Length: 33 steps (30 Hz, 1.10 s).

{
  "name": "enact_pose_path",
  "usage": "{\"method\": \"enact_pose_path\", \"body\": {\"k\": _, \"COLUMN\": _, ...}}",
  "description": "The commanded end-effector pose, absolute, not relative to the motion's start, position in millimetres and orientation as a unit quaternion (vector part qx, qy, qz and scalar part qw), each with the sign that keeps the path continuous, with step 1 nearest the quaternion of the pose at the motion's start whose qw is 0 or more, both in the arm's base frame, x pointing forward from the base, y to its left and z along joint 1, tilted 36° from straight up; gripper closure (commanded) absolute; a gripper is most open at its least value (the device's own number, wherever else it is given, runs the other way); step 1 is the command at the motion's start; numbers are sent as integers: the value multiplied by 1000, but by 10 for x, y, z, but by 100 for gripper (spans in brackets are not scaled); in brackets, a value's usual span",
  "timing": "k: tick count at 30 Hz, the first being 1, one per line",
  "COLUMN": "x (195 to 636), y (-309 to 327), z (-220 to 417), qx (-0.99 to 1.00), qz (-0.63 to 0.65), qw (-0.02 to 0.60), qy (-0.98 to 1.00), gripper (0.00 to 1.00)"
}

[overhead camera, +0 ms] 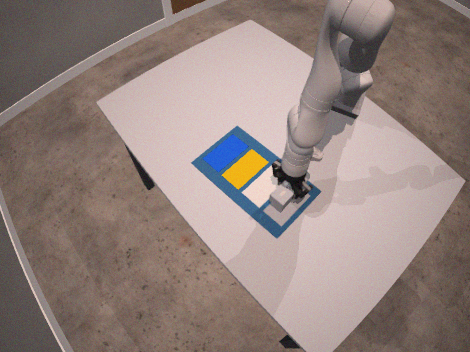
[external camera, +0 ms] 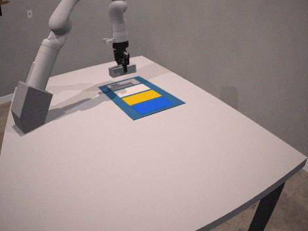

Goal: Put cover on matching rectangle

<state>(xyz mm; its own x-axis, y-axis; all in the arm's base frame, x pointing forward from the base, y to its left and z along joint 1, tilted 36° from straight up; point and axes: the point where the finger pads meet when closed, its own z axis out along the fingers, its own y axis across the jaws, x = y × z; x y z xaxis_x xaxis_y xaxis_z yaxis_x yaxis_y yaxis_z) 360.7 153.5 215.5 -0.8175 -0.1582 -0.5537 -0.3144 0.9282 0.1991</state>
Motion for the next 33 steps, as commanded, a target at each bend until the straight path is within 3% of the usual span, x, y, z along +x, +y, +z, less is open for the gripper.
{"method": "enact_pose_path", "body": {"k": 1, "x": 3615, "y": 1507, "z": 2148, "qx": -124, "qz": 145, "qw": 275, "qy": 942, "gripper": 100}}
{"method": "enact_pose_path", "body": {"k": 33, "x": 3869, "y": 910, "z": 1986, "qx": -124, "qz": 146, "qw": 277, "qy": 942, "gripper": 100}}
